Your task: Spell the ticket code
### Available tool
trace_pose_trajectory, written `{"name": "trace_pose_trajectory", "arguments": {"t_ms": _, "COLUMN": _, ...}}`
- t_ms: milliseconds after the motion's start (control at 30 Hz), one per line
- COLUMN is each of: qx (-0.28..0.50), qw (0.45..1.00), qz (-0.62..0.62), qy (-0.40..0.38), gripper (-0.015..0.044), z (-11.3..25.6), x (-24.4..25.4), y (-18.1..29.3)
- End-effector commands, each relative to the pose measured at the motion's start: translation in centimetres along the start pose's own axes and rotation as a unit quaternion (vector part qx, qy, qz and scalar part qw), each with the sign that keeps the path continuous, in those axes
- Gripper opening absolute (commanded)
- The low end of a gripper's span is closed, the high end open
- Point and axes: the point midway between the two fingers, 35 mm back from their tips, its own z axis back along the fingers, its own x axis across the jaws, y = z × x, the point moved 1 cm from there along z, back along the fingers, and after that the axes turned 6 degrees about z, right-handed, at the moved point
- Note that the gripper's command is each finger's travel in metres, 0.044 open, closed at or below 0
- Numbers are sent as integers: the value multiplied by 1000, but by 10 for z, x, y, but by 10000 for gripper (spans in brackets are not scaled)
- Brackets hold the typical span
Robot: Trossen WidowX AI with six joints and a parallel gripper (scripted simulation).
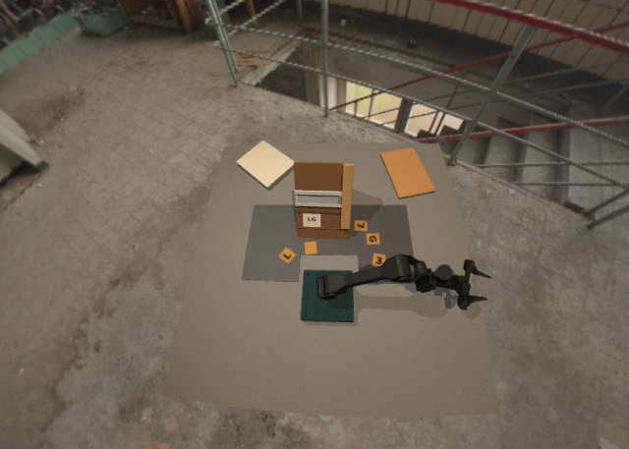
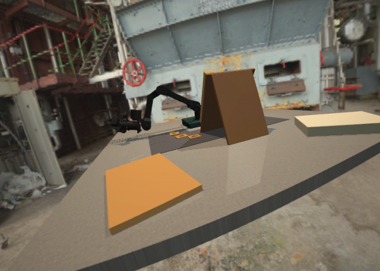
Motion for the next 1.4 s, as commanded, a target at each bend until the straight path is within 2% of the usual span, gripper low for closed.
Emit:
{"name": "trace_pose_trajectory", "arguments": {"t_ms": 0, "qx": 1, "qw": 1000, "qz": 0, "qy": -2, "gripper": 426, "z": 0, "x": 3, "y": 0}}
{"name": "trace_pose_trajectory", "arguments": {"t_ms": 33, "qx": 6, "qw": 1000, "qz": -2, "qy": -6, "gripper": 440, "z": 2, "x": 11, "y": 0}}
{"name": "trace_pose_trajectory", "arguments": {"t_ms": 367, "qx": 88, "qw": 992, "qz": -22, "qy": -91, "gripper": 440, "z": 48, "x": 153, "y": -16}}
{"name": "trace_pose_trajectory", "arguments": {"t_ms": 767, "qx": 194, "qw": 961, "qz": -24, "qy": -196, "gripper": 440, "z": 164, "x": 286, "y": -60}}
{"name": "trace_pose_trajectory", "arguments": {"t_ms": 1067, "qx": 271, "qw": 921, "qz": -13, "qy": -281, "gripper": 440, "z": 275, "x": 339, "y": -108}}
{"name": "trace_pose_trajectory", "arguments": {"t_ms": 1367, "qx": 342, "qw": 863, "qz": 12, "qy": -371, "gripper": 440, "z": 390, "x": 340, "y": -160}}
